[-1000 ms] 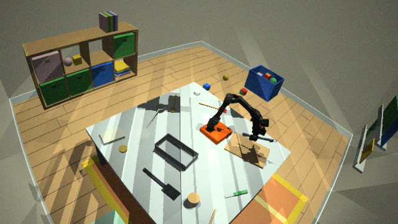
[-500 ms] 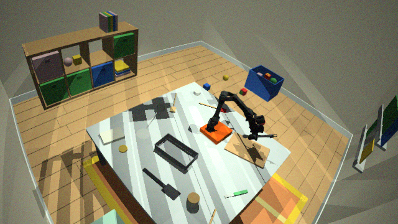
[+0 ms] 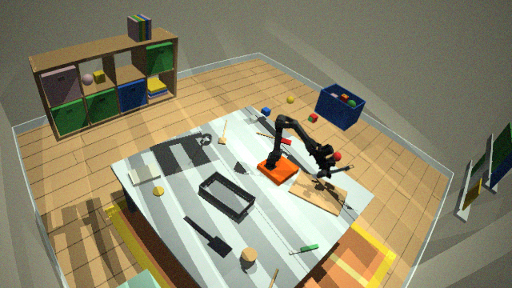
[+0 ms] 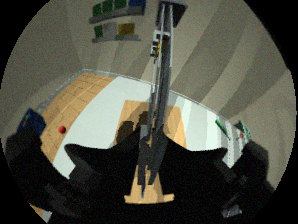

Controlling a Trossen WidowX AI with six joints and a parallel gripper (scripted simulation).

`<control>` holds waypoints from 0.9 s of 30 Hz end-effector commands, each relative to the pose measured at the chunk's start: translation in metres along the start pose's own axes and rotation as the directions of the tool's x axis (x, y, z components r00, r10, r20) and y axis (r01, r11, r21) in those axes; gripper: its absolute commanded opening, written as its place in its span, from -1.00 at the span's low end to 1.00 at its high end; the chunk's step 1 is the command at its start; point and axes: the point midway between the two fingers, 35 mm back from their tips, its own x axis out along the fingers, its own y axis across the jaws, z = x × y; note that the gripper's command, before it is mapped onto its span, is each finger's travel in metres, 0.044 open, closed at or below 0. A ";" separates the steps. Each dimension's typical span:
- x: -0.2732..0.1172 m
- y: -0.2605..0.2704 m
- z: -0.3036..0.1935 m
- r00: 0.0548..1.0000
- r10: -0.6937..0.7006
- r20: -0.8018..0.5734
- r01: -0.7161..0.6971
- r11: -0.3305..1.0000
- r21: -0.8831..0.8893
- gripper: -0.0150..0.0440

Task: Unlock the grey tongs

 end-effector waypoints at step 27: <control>-0.044 -0.006 -0.001 0.936 -0.008 0.353 -0.006 0.999 0.039 -1.00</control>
